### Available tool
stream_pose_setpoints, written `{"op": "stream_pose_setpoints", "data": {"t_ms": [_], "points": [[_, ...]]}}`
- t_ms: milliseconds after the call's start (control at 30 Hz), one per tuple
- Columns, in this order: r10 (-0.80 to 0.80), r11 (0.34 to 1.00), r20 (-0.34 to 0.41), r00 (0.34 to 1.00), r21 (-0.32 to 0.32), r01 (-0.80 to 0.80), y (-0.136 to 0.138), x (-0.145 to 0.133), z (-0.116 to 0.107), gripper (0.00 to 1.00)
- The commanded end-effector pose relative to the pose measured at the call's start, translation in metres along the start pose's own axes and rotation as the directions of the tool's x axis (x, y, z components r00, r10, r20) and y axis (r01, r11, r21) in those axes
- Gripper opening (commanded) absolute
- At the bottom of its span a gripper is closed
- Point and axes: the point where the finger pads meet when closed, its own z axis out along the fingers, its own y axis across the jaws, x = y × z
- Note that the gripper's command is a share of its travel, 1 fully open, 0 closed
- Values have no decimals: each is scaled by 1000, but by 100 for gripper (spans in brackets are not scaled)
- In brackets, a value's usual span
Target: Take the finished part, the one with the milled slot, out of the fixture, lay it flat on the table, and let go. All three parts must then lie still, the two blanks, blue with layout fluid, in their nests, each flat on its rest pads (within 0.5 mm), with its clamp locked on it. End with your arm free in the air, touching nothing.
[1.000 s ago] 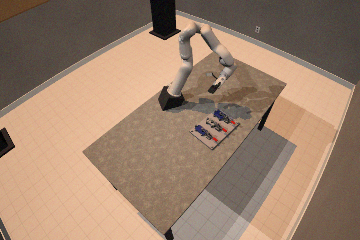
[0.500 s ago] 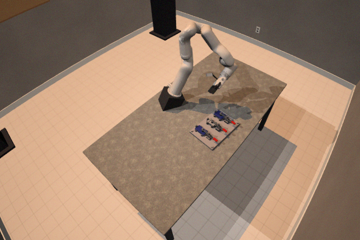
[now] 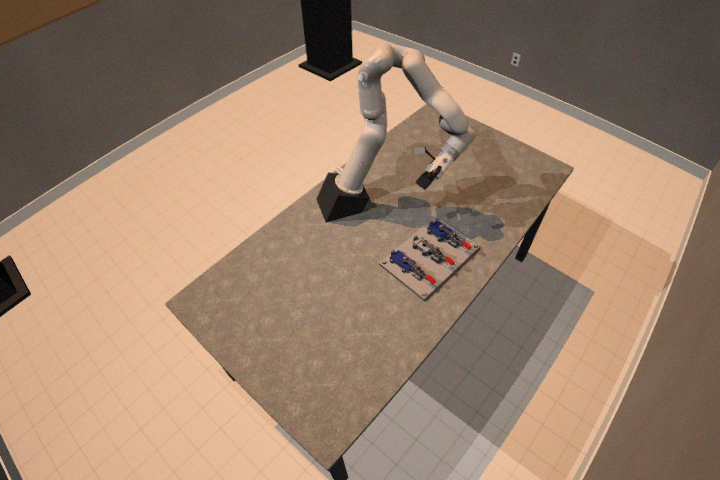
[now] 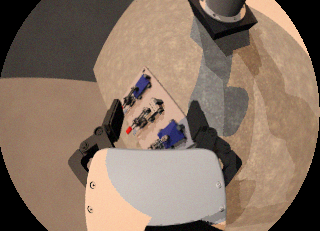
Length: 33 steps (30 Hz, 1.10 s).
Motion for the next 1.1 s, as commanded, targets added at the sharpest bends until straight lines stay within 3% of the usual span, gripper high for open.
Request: {"op": "stream_pose_setpoints", "data": {"t_ms": [0, 367, 433, 467, 667, 733, 1067], "points": [[9, 987, -33, 999, -163, -14, 5, -3, 12, 100], [115, 848, -12, 993, -520, -105, -2, -29, 29, 100], [115, 848, -12, 993, -520, -105, -2, -29, 29, 100], [169, 796, 8, 986, -591, -132, -11, -38, 33, 100], [300, 693, 49, 953, -698, -182, -39, -54, 41, 100], [356, 655, 64, 932, -729, -200, -53, -59, 46, 100], [356, 655, 64, 932, -729, -200, -53, -59, 46, 100]]}}
